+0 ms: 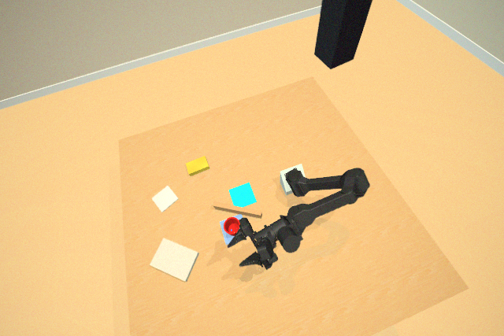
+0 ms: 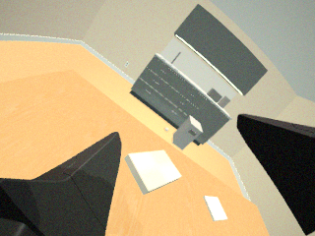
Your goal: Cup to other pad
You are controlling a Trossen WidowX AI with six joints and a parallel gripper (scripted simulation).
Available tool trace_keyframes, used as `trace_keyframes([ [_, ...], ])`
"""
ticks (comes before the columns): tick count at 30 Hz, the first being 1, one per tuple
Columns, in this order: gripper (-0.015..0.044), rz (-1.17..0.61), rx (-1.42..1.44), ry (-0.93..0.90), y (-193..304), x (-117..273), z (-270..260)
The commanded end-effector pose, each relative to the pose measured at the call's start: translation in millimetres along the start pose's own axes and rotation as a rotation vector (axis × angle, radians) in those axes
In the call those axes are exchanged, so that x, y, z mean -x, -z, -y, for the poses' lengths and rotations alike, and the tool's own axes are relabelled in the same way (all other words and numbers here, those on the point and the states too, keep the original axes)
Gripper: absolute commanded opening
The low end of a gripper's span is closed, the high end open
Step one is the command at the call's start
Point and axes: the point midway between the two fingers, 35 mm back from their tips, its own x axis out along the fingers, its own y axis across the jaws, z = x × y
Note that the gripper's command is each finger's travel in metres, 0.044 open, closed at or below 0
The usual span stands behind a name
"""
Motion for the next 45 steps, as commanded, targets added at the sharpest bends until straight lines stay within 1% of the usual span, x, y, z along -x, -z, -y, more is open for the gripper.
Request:
trace_keyframes([
  [1, 0.0374, -0.015, -0.006, -0.003, 2.6, -1.7, 0.0],
  [3, 0.0321, -0.134, -0.06, -0.027, 24.0, -13.4, 0.2],
  [6, 0.0242, -0.406, -0.213, -0.058, 73.4, -29.9, 2.5],
  [9, 0.0164, -0.677, -0.407, -0.053, 119.9, -33.4, 5.7],
  [10, 0.0148, -0.766, -0.48, -0.043, 133.9, -32.1, 6.7],
  [15, 0.0148, -1.19, -0.896, 0.063, 188.8, -14.0, 10.3],
  [19, 0.0148, -1.492, -1.285, 0.217, 210.9, 4.2, 11.4],
  [21, 0.0148, -1.605, -1.457, 0.298, 216.1, 10.4, 13.6],
  [24, 0.0148, -1.659, -1.547, 0.342, 218.8, 13.3, 15.9],
  [33, 0.0148, -1.659, -1.547, 0.343, 220.0, 13.0, 14.9],
  [45, 0.0148, -1.658, -1.546, 0.343, 233.9, 9.9, 2.5],
])
